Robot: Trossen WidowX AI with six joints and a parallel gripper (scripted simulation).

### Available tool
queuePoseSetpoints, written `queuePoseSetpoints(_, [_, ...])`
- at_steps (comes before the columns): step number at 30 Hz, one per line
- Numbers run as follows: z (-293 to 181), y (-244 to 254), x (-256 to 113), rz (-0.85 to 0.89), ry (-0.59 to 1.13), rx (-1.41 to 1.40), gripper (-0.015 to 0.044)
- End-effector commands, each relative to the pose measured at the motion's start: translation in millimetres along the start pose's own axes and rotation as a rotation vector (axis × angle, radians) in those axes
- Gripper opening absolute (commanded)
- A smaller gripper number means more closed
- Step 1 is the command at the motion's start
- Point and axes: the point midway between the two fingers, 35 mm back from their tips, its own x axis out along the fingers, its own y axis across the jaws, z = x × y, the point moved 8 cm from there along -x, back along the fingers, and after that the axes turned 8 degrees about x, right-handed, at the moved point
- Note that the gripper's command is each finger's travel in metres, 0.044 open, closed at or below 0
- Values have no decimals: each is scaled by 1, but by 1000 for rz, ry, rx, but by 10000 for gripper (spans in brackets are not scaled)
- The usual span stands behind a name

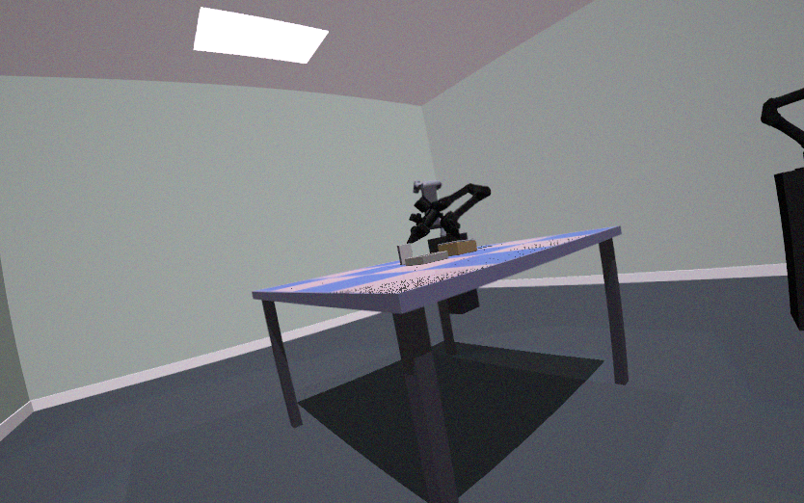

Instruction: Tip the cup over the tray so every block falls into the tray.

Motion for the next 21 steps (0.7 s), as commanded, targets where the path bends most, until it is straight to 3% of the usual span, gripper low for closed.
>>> queuePoseSetpoints(1, [-3,0,8,0,16,-3,440])
queuePoseSetpoints(21, [2,0,40,0,14,-4,440])
